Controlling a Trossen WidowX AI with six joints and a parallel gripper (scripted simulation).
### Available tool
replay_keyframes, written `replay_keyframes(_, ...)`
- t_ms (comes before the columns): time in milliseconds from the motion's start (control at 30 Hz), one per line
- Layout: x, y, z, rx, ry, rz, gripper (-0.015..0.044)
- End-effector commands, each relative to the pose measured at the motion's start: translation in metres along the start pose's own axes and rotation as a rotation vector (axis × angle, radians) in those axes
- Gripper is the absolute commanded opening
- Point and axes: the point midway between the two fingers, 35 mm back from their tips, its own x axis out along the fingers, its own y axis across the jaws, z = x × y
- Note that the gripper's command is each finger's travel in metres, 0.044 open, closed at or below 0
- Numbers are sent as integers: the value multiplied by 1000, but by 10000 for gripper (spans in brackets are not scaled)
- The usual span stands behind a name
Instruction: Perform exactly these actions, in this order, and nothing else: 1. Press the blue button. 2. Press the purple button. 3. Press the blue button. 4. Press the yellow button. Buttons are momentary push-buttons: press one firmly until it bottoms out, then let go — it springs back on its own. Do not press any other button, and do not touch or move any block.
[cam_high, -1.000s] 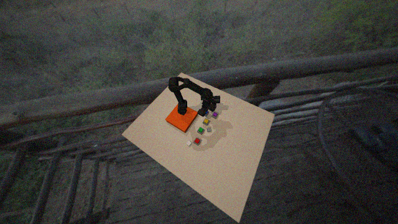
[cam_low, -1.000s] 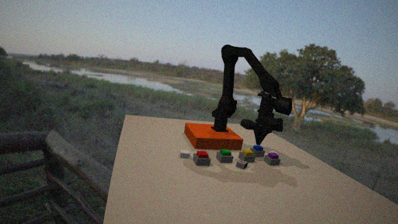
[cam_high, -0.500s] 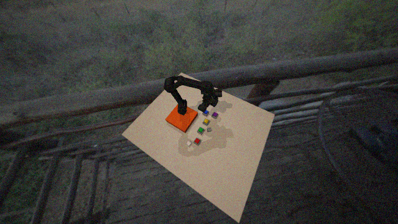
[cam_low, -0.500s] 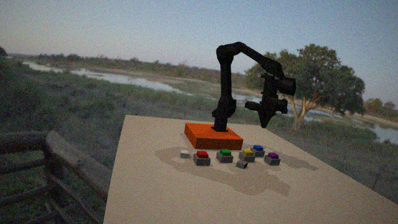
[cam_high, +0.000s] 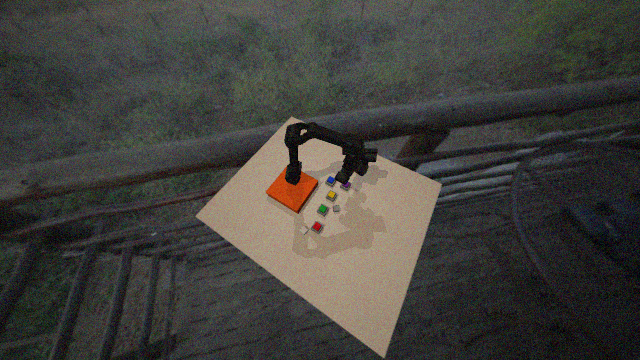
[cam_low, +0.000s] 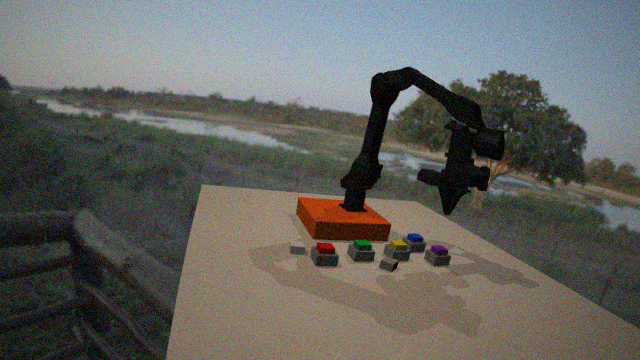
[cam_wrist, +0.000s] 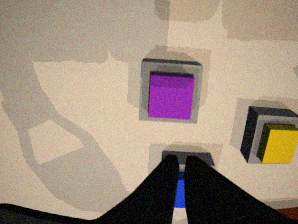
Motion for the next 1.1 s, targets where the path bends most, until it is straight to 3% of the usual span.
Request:
replay_keyframes(0, 8, 1, 7, -3, -9, 2, 20)
replay_keyframes(133, 57, 1, 6, -3, -9, 2, 20)
replay_keyframes(1067, 92, 1, 6, -3, -8, 2, 20)
